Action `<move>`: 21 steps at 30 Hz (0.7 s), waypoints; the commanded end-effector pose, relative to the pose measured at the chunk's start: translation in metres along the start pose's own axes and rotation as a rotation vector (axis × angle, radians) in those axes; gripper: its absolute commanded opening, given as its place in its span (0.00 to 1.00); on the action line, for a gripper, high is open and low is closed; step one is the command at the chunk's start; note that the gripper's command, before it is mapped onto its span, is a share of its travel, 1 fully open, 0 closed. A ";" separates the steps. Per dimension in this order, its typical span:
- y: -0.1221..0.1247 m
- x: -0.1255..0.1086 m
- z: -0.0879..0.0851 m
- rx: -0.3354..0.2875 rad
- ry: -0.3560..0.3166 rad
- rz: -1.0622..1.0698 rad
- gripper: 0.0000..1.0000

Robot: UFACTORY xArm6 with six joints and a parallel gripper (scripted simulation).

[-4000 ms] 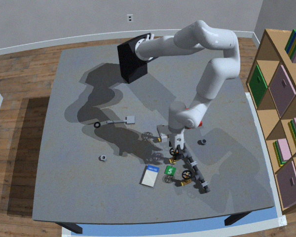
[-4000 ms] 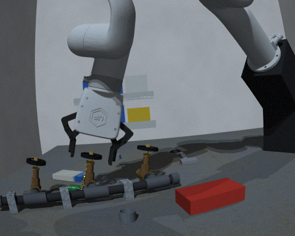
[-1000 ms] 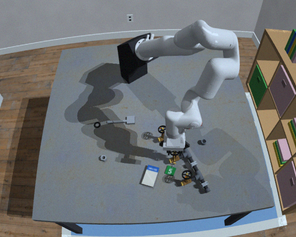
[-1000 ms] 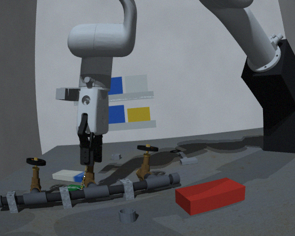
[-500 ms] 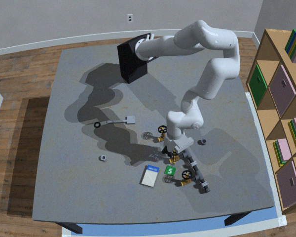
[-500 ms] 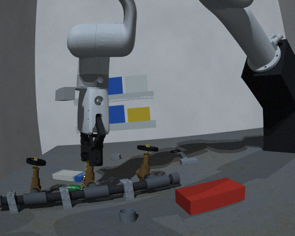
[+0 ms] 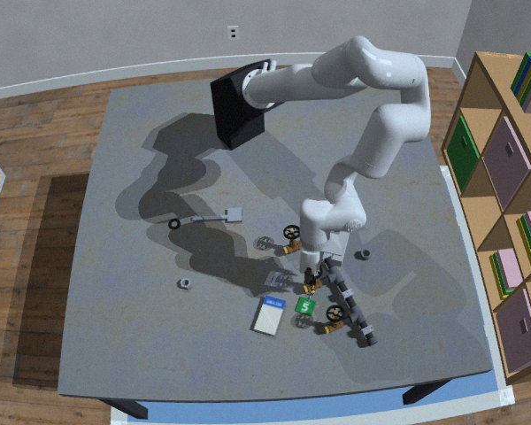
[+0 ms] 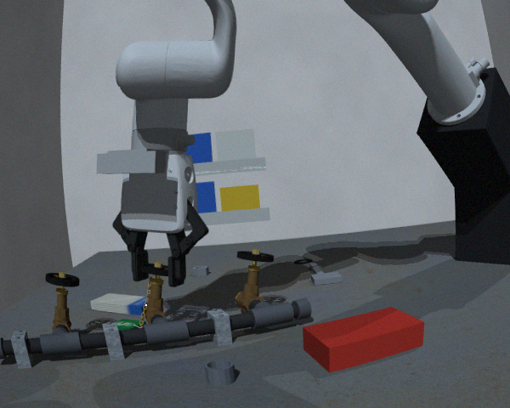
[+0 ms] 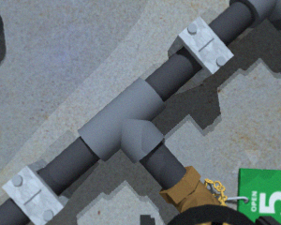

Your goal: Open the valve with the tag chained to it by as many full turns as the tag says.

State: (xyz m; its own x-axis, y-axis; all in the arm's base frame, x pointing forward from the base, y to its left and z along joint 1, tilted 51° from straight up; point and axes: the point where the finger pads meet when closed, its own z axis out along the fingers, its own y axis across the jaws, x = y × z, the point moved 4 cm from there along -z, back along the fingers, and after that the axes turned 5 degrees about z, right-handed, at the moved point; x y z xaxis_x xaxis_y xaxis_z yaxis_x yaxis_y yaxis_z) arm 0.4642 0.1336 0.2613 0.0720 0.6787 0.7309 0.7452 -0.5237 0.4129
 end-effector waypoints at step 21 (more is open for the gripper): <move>-0.003 -0.003 0.000 -0.090 0.071 -0.283 1.00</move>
State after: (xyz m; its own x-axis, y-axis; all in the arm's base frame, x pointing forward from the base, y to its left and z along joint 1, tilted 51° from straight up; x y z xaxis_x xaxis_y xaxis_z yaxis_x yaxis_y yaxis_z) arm 0.4620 0.1333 0.2577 -0.1776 0.7681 0.6152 0.6702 -0.3633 0.6472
